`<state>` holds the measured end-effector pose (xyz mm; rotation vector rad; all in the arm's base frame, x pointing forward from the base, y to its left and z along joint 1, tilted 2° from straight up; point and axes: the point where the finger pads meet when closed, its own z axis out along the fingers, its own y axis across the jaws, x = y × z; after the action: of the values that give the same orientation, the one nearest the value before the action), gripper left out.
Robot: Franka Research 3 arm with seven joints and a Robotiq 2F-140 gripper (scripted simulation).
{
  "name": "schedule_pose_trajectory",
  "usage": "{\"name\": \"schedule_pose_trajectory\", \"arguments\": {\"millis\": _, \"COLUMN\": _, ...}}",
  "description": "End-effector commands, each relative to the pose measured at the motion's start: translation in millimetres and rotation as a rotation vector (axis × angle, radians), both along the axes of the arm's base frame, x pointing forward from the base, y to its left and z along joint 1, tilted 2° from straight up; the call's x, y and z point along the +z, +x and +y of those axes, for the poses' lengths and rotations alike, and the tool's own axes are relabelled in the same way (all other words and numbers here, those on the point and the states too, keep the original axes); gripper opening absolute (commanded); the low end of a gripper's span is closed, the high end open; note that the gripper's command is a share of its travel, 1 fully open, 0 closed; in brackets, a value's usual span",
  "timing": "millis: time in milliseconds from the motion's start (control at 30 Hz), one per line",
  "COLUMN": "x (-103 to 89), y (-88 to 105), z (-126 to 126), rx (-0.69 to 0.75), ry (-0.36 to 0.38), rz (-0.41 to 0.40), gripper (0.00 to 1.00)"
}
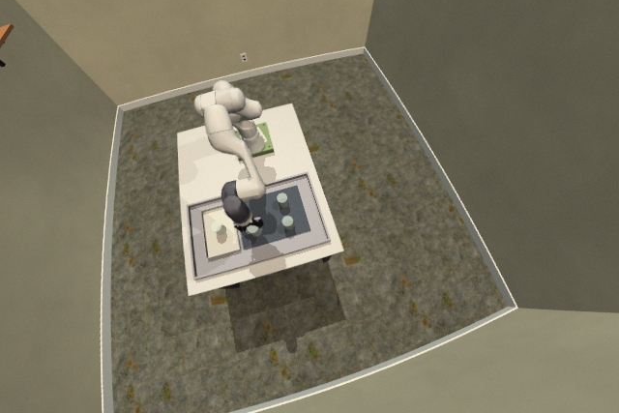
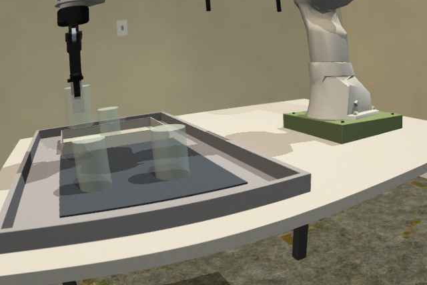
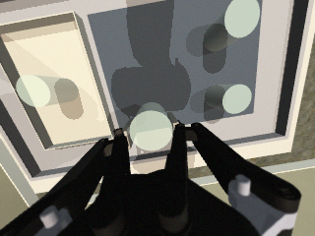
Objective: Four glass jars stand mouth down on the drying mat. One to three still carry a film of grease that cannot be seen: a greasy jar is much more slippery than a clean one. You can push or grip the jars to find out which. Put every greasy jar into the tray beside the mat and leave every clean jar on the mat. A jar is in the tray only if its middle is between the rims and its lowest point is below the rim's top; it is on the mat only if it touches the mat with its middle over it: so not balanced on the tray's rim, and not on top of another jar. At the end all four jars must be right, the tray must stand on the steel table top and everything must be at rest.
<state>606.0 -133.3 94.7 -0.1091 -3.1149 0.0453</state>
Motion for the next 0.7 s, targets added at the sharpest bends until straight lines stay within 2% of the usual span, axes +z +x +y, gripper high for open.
{"name": "schedule_pose_trajectory", "arguments": {"millis": 0, "x": 11.4, "y": -1.3, "z": 2, "rx": 0.004, "ry": 0.005, "rz": 0.006, "gripper": 0.00}}
{"name": "schedule_pose_trajectory", "arguments": {"millis": 667, "x": 59.0, "y": 0.2, "z": 3, "rx": 0.004, "ry": 0.005, "rz": 0.006, "gripper": 0.00}}
